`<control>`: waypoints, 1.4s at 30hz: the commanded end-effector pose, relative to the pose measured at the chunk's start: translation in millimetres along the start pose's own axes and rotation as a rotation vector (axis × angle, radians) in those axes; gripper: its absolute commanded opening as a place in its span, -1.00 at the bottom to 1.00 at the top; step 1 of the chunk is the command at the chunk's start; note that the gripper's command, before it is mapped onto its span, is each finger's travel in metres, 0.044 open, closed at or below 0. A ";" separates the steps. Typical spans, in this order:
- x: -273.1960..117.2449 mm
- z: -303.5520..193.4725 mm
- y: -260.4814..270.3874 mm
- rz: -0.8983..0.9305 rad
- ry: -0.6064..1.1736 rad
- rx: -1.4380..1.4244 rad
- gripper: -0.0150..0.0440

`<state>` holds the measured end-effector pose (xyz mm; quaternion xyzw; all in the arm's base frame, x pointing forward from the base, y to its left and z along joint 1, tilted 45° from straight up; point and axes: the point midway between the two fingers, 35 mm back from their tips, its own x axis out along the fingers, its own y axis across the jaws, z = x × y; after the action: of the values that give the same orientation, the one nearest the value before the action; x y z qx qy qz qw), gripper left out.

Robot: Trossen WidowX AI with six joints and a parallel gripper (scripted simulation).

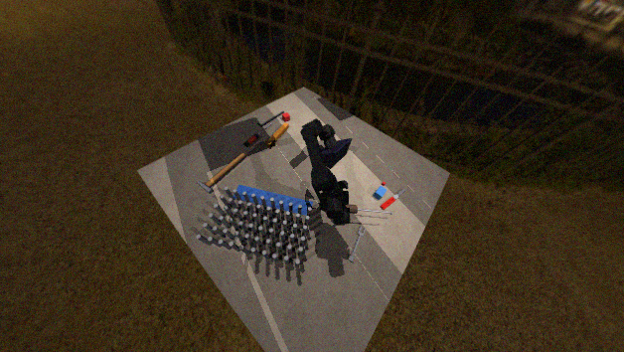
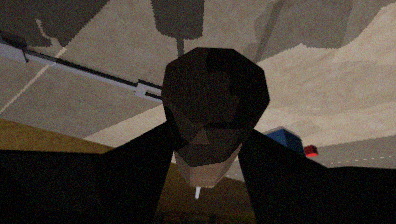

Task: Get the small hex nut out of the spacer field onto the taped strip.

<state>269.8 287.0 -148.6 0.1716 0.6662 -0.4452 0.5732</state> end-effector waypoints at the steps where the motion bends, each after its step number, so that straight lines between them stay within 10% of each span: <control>1: 4.3 2.0 -0.8 -0.001 -0.002 -0.005 -0.49; 42: 33.7 22.3 -3.2 -0.002 -0.004 -0.004 -0.49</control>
<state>272.6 261.0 -174.3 0.1713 0.6656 -0.4457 0.5736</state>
